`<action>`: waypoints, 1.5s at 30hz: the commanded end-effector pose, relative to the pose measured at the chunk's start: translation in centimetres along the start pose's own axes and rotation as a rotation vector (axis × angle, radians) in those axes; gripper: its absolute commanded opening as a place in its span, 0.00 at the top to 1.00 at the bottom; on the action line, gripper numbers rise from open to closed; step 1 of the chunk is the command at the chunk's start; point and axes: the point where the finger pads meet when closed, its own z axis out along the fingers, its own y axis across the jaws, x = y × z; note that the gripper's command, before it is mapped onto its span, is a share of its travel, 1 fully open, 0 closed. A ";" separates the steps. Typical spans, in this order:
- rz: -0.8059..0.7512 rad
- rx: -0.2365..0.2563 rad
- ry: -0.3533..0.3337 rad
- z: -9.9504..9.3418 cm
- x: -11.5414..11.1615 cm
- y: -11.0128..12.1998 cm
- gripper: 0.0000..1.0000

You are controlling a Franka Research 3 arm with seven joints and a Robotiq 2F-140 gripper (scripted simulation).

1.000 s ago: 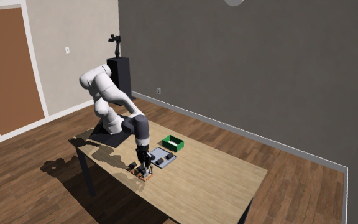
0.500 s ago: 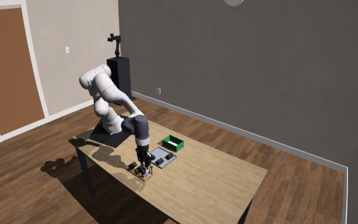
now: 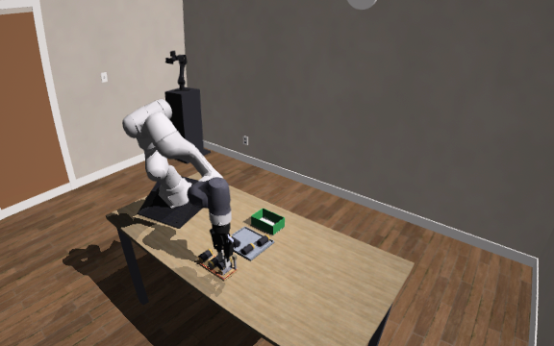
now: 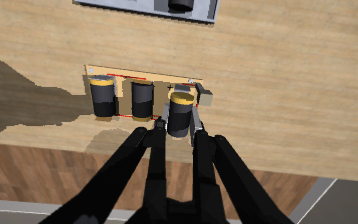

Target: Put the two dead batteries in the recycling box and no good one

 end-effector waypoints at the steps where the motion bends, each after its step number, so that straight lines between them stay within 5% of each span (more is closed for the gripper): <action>1: -0.001 -0.006 0.002 -0.1 0.1 0.1 0.84; 25: -0.001 -0.006 0.002 0.2 0.1 0.1 0.84; 45: -0.001 -0.006 0.002 2.9 0.1 0.2 0.84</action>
